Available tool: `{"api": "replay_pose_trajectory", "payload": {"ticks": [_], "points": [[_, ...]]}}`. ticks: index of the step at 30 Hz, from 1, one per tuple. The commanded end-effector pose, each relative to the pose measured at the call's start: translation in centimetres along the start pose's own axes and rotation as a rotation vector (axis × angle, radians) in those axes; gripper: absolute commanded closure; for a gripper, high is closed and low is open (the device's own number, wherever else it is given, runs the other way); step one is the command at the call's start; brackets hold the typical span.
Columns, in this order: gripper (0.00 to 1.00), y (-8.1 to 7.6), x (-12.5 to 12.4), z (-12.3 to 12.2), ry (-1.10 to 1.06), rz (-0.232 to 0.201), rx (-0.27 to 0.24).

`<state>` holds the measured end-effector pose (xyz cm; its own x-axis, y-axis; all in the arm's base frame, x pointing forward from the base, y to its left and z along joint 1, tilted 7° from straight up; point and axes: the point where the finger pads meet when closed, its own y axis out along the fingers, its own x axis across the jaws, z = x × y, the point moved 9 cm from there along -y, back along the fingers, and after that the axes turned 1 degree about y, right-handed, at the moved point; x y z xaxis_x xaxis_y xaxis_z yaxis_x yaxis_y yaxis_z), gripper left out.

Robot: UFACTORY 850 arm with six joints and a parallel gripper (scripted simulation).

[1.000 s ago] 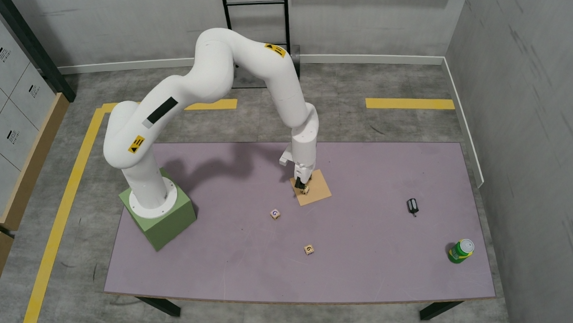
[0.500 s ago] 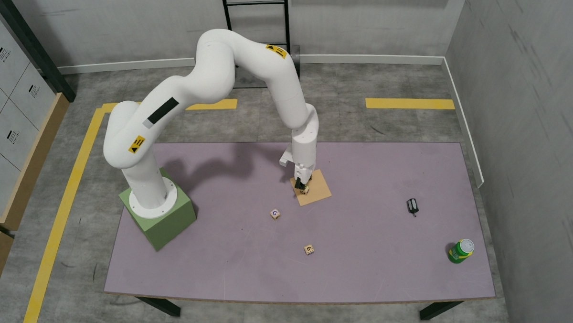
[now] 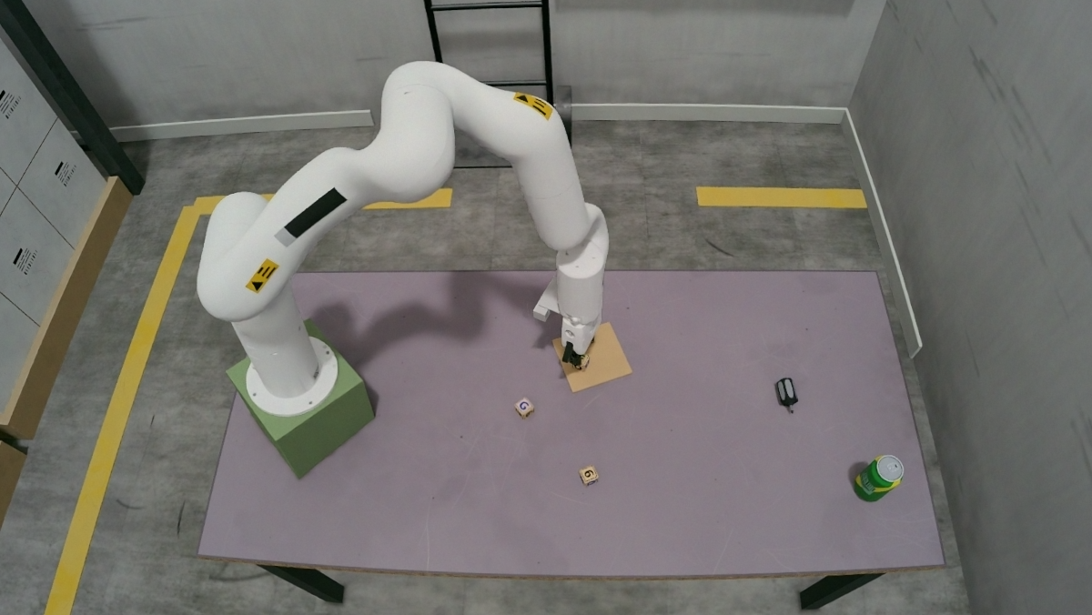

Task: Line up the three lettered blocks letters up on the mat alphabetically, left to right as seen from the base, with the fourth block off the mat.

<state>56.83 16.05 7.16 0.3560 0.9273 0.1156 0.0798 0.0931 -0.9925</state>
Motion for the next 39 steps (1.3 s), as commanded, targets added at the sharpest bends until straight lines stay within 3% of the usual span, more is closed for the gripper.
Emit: {"api": "replay_pose_trajectory", "payload": {"ticks": [1,20,39], "points": [[0.35,0.4,0.1,-0.1,0.0,-0.002,-0.002],[0.35,2.5,0.2,-0.1,0.0,-0.002,-0.002],[0.35,2.8,0.2,-0.1,0.0,-0.002,-0.002]]}}
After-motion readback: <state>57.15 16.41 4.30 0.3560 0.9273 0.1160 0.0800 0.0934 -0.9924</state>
